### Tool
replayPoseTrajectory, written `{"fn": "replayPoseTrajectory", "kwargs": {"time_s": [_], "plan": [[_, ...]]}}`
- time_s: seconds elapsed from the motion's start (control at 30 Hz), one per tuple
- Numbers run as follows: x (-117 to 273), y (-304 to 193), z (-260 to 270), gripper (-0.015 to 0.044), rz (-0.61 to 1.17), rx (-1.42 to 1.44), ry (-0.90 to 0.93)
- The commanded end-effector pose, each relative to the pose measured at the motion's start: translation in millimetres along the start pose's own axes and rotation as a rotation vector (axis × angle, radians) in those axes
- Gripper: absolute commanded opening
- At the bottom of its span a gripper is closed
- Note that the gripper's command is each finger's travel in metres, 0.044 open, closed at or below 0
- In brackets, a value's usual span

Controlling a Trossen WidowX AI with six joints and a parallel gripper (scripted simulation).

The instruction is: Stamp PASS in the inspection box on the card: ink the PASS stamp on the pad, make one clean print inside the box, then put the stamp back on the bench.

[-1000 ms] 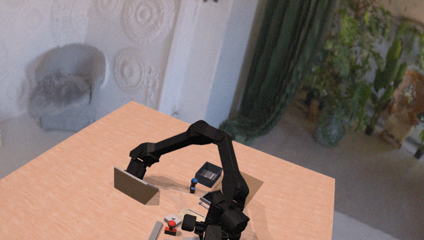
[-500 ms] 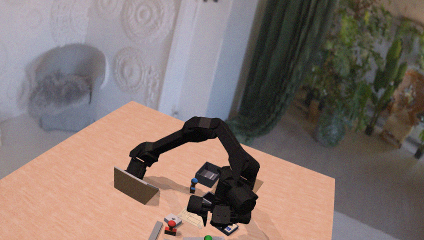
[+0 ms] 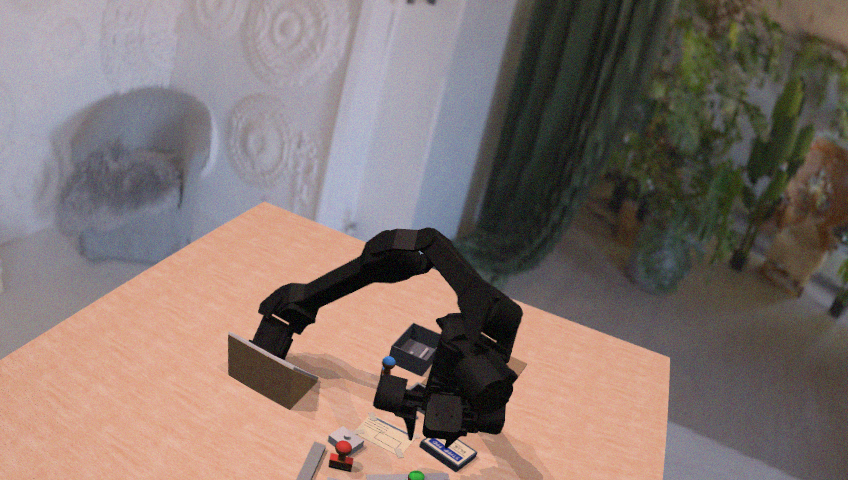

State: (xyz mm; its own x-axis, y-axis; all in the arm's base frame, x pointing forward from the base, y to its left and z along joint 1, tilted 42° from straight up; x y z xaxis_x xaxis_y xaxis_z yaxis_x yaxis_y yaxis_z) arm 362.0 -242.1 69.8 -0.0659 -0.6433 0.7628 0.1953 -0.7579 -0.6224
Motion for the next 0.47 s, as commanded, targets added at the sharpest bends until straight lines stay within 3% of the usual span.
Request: {"fn": "replayPoseTrajectory", "kwargs": {"time_s": [0.0, 0.43], "plan": [[-0.6, 0.3, -0.5, 0.0257, 0.001, 0.001, -0.007], [-0.2, 0.1, -0.1, 0.0257, 0.000, 0.000, -0.001]]}}
Point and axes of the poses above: the point midway between the two fingers, 35 mm back from their tips, its own x axis back along the fingers, its own z axis across the jaws, y = z × x, the point moved 7 cm from there along x, back along the fingers, and after that the axes turned 2 degrees about -x, right-handed, at the moved point
